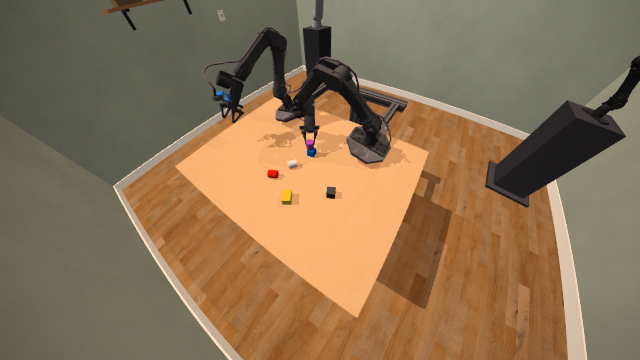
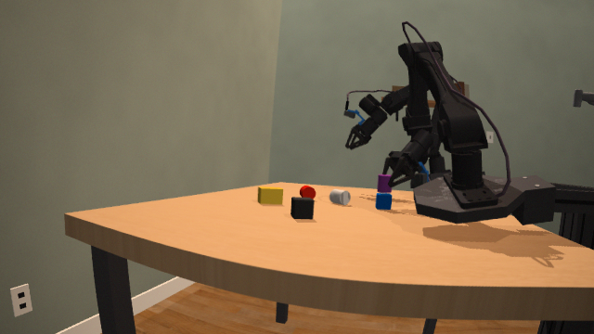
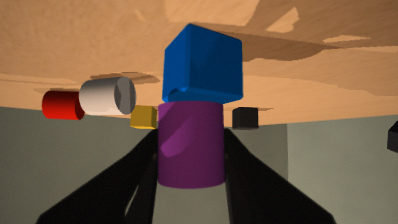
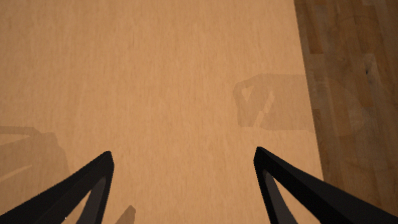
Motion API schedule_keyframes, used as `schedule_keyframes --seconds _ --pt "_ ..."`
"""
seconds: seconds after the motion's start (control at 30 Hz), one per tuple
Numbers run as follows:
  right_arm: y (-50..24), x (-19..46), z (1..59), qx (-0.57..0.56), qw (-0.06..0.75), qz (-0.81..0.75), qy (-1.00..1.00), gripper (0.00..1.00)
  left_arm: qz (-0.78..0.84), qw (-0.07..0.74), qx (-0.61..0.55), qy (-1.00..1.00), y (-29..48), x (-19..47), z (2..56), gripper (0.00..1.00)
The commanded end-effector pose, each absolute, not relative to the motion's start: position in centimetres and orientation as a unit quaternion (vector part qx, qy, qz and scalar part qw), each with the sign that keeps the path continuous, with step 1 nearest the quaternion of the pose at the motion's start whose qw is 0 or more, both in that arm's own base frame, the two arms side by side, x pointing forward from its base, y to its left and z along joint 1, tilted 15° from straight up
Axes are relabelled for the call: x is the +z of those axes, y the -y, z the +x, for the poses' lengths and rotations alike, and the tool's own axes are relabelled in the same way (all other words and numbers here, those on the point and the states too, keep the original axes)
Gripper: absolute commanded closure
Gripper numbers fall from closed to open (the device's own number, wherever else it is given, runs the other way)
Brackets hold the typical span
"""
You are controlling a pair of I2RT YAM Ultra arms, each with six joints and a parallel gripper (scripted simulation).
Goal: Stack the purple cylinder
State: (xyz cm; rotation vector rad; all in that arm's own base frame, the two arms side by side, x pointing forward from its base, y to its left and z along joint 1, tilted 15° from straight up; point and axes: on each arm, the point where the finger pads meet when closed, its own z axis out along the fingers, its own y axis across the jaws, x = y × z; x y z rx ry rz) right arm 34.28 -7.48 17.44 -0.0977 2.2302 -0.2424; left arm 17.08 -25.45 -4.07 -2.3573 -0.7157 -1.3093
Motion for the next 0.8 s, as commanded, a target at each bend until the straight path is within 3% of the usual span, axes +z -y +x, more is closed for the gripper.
schedule_keyframes --seconds 0.0,0.43,0.47,0.57,0.6,0.77 --pt "7.5 19.6 34.7 -0.100 0.457 -0.041 -0.883 0.00 -0.829 0.186 -0.467 0.244 24.6 -4.5 17.3 0.66" --pt "7.5 19.6 34.7 -0.100 0.457 -0.041 -0.883 0.00 -0.831 0.183 -0.464 0.247 25.0 -4.0 17.1 0.66" --pt "7.5 19.6 34.7 -0.100 0.457 -0.041 -0.883 0.00 -0.831 0.182 -0.464 0.247 25.0 -4.0 17.1 0.55" --pt "7.5 19.6 34.7 -0.100 0.457 -0.041 -0.883 0.00 -0.831 0.182 -0.464 0.247 25.0 -4.0 17.1 0.51" --pt "7.5 19.6 34.7 -0.100 0.457 -0.041 -0.883 0.00 -0.829 0.188 -0.466 0.245 24.8 -4.2 17.0 0.39" --pt "7.5 19.6 34.7 -0.100 0.457 -0.041 -0.883 0.00 -0.832 0.185 -0.462 0.245 25.6 -4.5 16.2 0.38"
